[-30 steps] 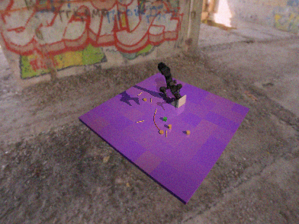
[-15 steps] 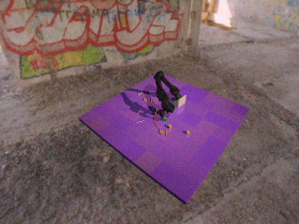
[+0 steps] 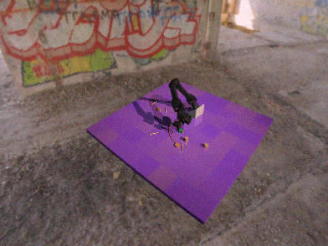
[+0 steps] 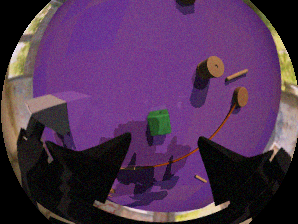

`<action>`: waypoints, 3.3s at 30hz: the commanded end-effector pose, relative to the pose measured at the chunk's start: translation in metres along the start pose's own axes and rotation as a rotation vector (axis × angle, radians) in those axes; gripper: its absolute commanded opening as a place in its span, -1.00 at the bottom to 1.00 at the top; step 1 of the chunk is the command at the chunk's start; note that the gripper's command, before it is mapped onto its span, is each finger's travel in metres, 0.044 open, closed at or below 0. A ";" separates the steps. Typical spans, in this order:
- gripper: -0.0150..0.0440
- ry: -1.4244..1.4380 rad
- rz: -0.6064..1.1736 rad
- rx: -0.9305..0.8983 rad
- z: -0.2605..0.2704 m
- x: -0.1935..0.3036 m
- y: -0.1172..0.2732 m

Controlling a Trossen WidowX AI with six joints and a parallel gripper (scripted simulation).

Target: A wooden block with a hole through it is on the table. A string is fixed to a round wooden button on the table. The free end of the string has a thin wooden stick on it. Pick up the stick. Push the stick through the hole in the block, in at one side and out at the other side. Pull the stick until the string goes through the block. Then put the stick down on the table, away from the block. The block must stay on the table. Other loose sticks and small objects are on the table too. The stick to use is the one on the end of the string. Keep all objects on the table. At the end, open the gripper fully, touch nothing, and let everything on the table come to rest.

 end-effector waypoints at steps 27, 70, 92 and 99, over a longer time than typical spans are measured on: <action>-0.49 0.000 0.000 0.000 0.000 0.000 0.000; -0.49 0.000 0.000 0.000 0.000 0.000 0.000; 1.00 -2.183 -0.003 -0.002 0.003 0.074 0.003; 1.00 -2.720 -0.002 -0.001 0.007 0.093 0.002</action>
Point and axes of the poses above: the point midway between the two fingers, 35 mm back from their tips, its own y axis back along the fingers, its own z axis across the jaws, x = y × z, the point moved 9 cm from there along y, back along the fingers, and after that the axes turned 10 degrees about -y, right-handed, at the moved point
